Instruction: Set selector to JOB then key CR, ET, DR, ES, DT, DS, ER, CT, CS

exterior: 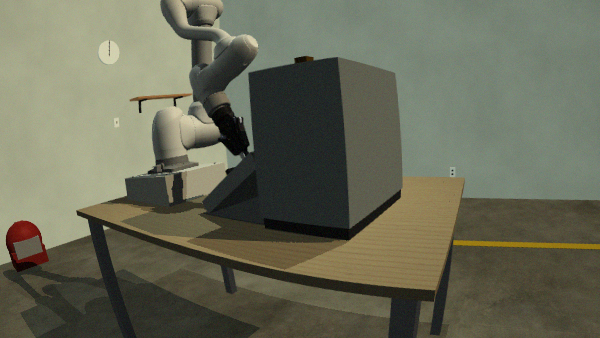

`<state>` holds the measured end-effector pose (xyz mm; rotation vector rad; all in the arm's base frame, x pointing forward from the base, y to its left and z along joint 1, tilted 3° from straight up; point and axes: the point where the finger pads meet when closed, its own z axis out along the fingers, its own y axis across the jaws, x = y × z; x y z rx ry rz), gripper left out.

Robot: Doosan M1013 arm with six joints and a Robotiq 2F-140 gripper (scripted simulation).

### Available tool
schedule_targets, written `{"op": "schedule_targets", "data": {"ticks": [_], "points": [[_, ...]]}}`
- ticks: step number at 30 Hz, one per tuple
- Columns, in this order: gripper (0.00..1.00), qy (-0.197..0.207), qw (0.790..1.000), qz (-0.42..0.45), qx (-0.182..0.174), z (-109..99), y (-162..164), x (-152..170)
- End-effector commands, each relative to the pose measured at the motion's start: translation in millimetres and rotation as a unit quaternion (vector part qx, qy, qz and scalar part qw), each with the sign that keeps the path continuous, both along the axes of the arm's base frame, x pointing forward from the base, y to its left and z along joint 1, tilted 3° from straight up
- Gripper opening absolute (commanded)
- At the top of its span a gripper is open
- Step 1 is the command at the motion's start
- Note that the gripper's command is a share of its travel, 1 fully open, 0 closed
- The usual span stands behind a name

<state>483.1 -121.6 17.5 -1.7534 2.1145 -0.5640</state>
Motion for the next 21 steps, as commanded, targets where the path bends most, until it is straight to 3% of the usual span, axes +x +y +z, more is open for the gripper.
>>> {"op": "schedule_targets", "data": {"ticks": [1, 21], "points": [[0.00, 0.000, 1.000, 0.000, 0.000, -0.4, 0.0, 0.3], [0.00, 0.000, 1.000, 0.000, 0.000, -2.5, -0.3, 1.4]]}}
